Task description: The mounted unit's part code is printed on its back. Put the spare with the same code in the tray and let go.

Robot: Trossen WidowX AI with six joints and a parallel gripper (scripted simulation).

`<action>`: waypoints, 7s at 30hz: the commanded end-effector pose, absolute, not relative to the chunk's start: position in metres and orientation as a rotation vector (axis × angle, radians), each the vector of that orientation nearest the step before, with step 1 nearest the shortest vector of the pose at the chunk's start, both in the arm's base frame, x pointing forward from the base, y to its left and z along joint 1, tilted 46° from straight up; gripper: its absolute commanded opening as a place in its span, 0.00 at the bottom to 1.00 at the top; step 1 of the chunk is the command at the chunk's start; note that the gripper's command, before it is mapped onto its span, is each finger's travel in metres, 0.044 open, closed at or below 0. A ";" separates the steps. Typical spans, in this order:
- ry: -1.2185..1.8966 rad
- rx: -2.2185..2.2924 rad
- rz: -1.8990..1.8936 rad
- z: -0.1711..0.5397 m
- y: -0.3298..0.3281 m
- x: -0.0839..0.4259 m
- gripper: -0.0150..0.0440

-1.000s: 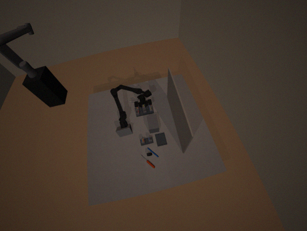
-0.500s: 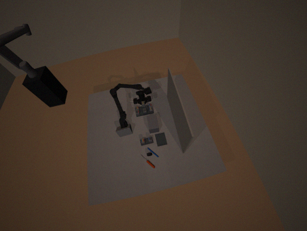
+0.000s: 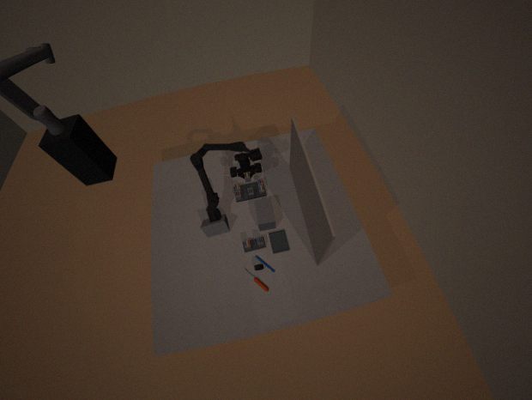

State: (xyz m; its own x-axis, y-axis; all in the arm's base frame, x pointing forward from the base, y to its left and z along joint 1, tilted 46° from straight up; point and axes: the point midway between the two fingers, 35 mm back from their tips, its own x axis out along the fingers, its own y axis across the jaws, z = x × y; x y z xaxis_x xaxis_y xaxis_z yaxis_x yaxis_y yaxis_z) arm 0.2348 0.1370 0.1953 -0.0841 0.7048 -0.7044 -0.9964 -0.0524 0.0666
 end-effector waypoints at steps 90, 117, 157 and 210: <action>0.656 -0.605 1.555 -0.062 -0.179 0.354 0.25; 0.656 -0.605 1.555 -0.076 -0.169 0.356 0.25; 0.656 -0.606 1.554 -0.100 -0.149 0.358 0.25; 0.655 -0.606 1.554 -0.129 -0.120 0.356 0.25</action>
State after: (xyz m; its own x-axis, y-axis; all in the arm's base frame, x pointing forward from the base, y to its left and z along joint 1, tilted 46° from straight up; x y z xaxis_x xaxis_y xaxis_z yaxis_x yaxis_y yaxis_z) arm 0.3577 -0.1237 -0.1264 -0.0795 0.6894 -0.7200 -0.9968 -0.0632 0.0496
